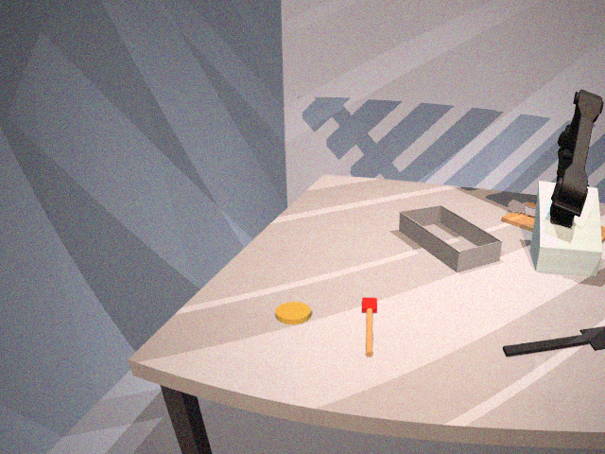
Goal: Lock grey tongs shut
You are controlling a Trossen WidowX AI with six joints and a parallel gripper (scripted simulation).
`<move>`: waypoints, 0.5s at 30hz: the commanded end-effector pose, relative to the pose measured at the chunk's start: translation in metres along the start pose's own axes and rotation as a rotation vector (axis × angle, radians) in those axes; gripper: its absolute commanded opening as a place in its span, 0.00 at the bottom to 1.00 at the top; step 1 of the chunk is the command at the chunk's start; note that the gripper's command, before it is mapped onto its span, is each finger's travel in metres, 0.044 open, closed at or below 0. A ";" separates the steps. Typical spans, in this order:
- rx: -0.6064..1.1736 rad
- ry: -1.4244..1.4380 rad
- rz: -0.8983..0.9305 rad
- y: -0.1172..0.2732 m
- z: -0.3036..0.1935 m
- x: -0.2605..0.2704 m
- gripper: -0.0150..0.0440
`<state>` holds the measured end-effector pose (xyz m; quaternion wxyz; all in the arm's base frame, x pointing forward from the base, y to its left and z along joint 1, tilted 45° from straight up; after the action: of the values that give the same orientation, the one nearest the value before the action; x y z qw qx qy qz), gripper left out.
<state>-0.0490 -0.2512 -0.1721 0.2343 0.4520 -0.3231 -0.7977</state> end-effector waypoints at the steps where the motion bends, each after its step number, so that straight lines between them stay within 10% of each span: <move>1: 0.000 0.000 0.000 0.000 0.000 0.000 0.62; 9: 0.000 0.000 0.000 0.000 0.000 0.000 0.98; 15: 0.001 0.001 0.004 0.018 0.017 0.004 1.00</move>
<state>-0.0531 -0.2519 -0.1676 0.2305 0.4552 -0.3189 -0.7987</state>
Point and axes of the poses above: the point midway between the two fingers, 35 mm back from their tips, its own y axis back along the fingers, its own x axis across the jaws, z = x × y, the point moved 10 cm from there along y, back along the fingers, and after that the axes turned 12 degrees about -y, right-handed, at the moved point
